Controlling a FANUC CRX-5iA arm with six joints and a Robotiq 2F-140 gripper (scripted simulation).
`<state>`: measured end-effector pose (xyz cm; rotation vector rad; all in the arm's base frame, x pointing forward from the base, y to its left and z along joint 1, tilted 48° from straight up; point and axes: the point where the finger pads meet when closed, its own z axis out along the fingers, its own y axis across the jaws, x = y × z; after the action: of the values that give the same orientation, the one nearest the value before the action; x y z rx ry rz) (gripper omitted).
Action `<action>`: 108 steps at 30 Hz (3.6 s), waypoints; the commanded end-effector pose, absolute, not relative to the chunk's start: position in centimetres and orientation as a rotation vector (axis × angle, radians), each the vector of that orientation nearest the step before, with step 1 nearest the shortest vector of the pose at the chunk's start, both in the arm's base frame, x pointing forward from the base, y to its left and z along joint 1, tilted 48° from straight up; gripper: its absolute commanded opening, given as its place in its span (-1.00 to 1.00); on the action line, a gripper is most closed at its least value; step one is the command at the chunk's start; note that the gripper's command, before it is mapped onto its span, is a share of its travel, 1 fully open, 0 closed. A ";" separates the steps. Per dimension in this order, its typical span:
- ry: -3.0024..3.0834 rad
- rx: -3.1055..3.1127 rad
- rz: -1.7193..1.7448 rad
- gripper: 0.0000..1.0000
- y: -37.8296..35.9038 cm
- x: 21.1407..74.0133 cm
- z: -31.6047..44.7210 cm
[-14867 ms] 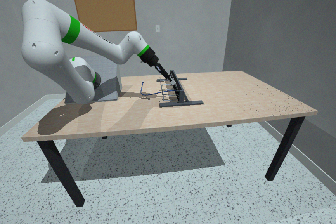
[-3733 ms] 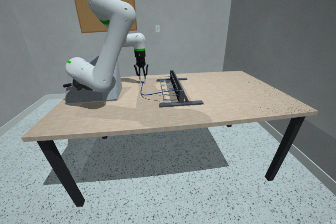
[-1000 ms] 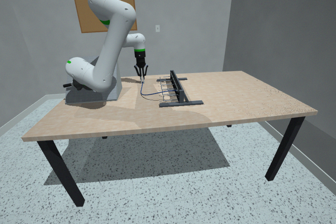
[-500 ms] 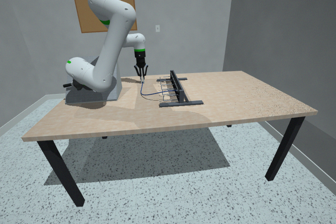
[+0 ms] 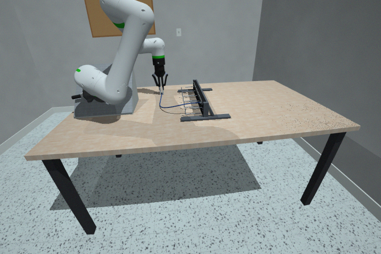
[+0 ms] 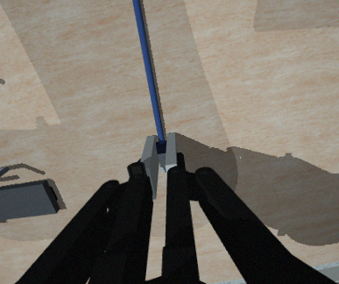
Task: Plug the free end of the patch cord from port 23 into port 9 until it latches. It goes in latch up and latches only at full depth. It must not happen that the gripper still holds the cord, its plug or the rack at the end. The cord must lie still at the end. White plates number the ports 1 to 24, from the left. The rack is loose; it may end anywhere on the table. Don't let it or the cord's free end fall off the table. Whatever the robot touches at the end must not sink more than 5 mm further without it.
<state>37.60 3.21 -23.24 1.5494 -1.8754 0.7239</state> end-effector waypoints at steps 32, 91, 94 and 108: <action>-1.876 1.550 0.724 -1.00 3.8 37.7 -22.7; -1.876 1.550 0.724 -1.00 7.6 38.2 -19.2; -1.876 1.550 0.724 -1.00 7.6 38.2 -19.2; -1.876 1.550 0.724 -1.00 7.6 38.2 -19.2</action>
<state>38.20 7.58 -19.20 1.5493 -1.8754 0.7239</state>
